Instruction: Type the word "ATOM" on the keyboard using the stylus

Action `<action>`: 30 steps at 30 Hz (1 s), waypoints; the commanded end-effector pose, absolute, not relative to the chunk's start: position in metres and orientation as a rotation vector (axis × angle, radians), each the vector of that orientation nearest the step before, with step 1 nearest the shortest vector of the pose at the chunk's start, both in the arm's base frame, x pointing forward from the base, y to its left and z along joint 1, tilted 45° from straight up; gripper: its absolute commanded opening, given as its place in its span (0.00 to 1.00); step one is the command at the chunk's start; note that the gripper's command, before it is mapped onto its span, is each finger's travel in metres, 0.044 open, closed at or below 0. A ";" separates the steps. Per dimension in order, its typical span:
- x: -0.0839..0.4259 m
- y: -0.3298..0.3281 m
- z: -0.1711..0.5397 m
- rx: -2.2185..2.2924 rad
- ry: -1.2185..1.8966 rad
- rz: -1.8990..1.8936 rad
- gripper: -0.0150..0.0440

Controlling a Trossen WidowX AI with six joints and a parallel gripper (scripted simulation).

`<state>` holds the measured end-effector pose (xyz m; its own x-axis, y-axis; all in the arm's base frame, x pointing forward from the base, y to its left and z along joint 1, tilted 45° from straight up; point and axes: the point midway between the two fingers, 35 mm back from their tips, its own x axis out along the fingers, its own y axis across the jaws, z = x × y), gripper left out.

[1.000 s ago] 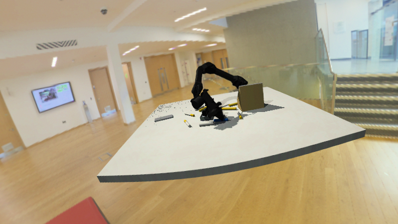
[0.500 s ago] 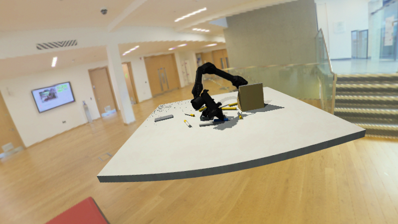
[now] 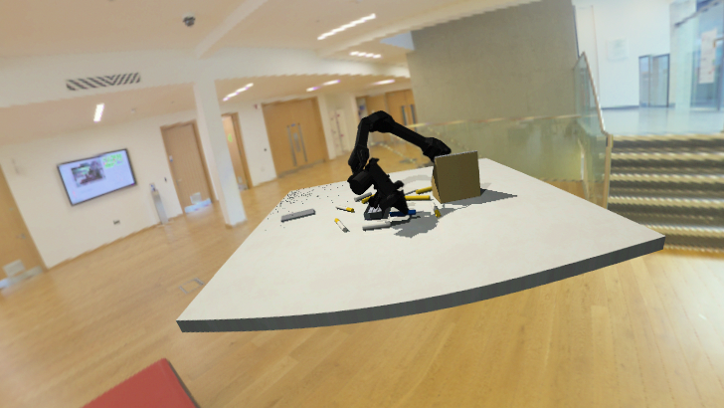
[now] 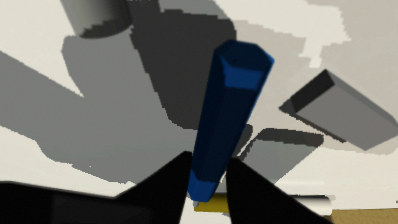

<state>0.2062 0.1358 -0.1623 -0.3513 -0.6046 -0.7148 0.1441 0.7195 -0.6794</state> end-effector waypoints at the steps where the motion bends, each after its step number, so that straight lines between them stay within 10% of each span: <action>1: 0.206 0.158 -0.142 -0.346 1.760 -0.791 0.25; 30: 0.226 0.155 -0.123 -0.370 1.784 -0.259 0.25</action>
